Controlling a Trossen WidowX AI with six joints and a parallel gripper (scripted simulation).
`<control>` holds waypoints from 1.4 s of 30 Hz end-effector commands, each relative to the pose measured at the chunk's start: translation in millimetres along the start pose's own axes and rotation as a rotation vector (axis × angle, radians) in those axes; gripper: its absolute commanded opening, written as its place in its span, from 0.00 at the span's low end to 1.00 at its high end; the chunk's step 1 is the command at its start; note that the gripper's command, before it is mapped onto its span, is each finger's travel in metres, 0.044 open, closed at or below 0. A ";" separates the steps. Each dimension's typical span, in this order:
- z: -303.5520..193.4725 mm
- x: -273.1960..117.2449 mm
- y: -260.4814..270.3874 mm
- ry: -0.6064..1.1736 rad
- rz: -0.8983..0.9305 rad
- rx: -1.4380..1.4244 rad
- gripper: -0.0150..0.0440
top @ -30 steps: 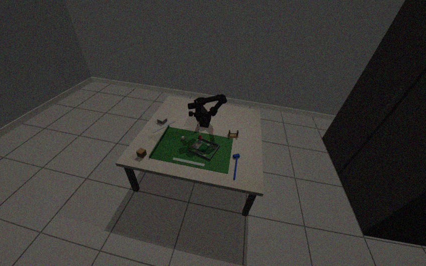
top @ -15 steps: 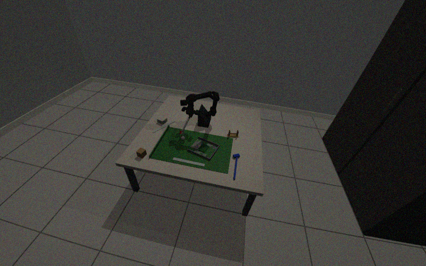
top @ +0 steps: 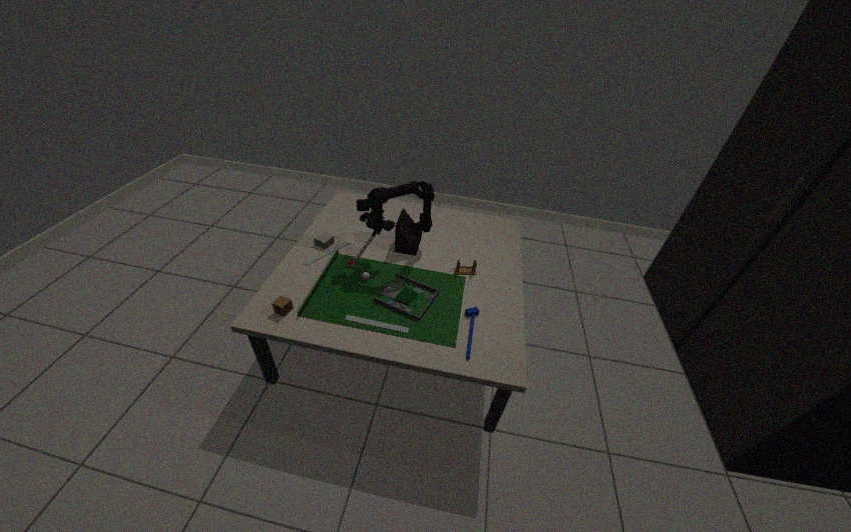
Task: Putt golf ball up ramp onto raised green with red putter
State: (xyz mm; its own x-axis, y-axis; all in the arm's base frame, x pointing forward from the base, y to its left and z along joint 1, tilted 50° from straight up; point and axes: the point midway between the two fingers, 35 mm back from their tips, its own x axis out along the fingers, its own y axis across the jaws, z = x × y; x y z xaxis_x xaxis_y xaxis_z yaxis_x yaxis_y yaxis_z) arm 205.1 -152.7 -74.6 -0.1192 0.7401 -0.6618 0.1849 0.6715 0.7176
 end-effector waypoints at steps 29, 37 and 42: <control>-0.1 61.2 0.6 -0.002 0.008 0.006 0.25; -1.2 58.7 0.9 0.009 0.004 0.002 0.25; -1.0 58.8 -1.4 0.008 0.004 0.002 0.25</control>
State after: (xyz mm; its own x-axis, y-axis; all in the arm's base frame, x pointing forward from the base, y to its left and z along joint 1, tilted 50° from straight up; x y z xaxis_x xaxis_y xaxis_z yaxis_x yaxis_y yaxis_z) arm 196.9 -107.9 -112.7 -0.1279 0.7440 -0.6559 0.1884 0.6675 0.7204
